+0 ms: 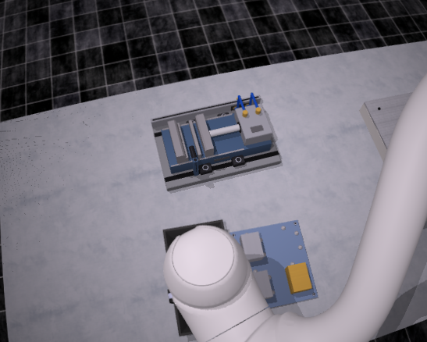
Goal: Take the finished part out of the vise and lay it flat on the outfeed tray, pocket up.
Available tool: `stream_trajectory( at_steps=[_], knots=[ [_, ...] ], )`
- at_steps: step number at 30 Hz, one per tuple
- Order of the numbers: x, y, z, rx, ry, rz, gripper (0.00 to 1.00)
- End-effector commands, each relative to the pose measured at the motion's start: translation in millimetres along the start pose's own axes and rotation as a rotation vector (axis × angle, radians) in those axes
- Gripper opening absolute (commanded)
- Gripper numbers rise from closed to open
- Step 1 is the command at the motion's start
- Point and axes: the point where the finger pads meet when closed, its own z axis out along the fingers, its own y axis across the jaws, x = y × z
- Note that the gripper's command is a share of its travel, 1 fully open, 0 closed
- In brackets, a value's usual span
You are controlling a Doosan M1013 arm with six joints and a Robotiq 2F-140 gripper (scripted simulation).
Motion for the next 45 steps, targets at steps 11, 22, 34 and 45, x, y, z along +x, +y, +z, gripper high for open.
stream_trajectory(
  at_steps=[11, 22, 34, 45],
  knots=[
    [0.0, 0.0, -0.2, 0.000, 0.000, 0.000, 0.40],
    [0.0, 0.0, -0.5, 0.000, 0.000, 0.000, 0.40],
    [0.0, 0.0, -28.1, 0.000, 0.000, 0.000, 0.40],
    [0.0, 0.0, -79.3, 0.000, 0.000, 0.000, 0.40]
  ],
)
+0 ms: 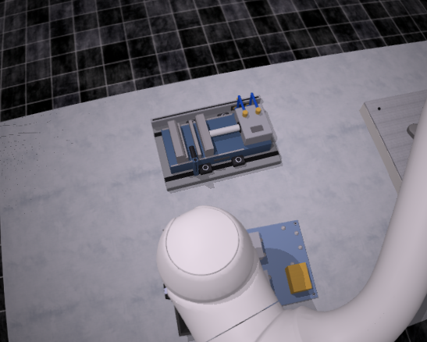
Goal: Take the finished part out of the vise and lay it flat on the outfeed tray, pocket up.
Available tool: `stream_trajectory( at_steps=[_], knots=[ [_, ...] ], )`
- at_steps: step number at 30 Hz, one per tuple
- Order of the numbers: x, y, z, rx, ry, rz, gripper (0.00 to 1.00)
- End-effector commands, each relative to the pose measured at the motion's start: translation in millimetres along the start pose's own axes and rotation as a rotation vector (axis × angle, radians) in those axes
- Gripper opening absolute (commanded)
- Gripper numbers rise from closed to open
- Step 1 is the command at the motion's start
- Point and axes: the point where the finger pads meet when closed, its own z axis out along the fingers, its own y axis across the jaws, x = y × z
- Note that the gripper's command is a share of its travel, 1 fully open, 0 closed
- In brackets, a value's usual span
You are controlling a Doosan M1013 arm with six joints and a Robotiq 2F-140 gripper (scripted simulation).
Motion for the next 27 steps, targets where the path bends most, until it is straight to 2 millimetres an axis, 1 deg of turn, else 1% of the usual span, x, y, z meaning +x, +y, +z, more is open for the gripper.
stream_trajectory(
  at_steps=[1, 5, 9, 11, 17, 23, 24, 27],
  knots=[
    [0.0, 0.0, -15.9, 0.000, 0.000, 0.000, 0.40],
    [0.0, 0.0, -38.9, 0.000, 0.000, 0.000, 0.40],
    [0.0, 0.0, -57.1, 0.000, 0.000, 0.000, 0.40],
    [0.0, 0.0, -57.1, 0.000, 0.000, 0.000, 0.40],
    [0.0, 0.0, -72.4, 0.000, 0.000, 0.000, 0.40],
    [0.0, 0.0, -75.2, 0.000, 0.000, 0.000, 0.40],
    [0.0, 0.0, -75.2, 0.000, 0.000, 0.000, 0.00],
    [0.0, 0.0, -75.2, 0.000, 0.000, 0.000, 0.00]
  ],
)
